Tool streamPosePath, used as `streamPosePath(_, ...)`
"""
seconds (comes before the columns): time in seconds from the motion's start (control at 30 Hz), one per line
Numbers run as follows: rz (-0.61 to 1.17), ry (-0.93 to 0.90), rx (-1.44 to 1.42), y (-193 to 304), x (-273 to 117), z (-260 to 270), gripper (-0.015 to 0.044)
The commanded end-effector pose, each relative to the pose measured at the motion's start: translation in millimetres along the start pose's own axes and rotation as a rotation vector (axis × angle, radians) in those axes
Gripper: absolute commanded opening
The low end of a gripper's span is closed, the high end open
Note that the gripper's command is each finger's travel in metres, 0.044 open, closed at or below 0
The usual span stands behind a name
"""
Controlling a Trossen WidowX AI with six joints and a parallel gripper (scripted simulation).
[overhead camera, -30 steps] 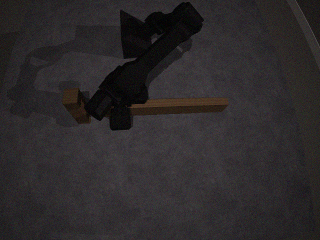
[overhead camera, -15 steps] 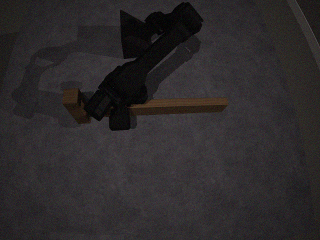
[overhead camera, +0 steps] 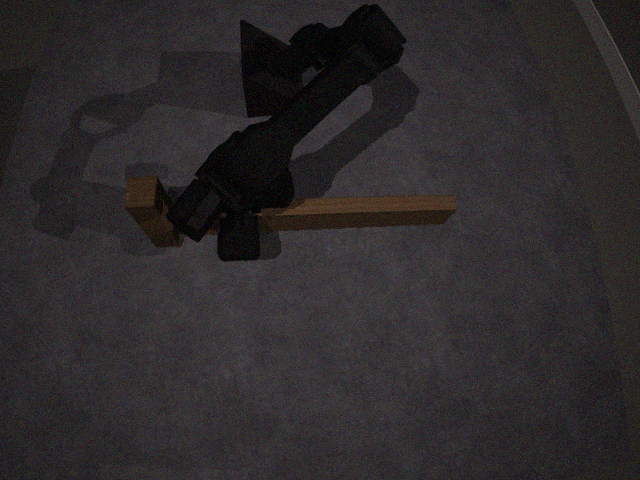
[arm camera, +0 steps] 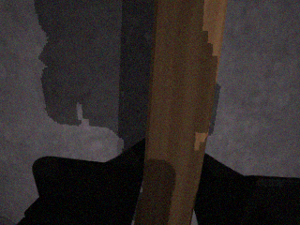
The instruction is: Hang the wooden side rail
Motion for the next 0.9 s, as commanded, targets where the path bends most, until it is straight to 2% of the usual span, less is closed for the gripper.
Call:
streamPosePath(0.0,0.006,0.012,-0.002,4.0,-3.6,-0.3,0.0)
streamPosePath(0.87,0.006,0.012,-0.002,6.8,-1.7,1.2,0.0)
Point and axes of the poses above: the point midway between the two fingers, 35 mm back from their tips, its own x axis out along the fingers, its own z axis across the jaws, y = z × x, the point moved 2 cm from there along -x, back along the fingers, and after that the axes turned 4 degrees about x, right-handed, at the moved point
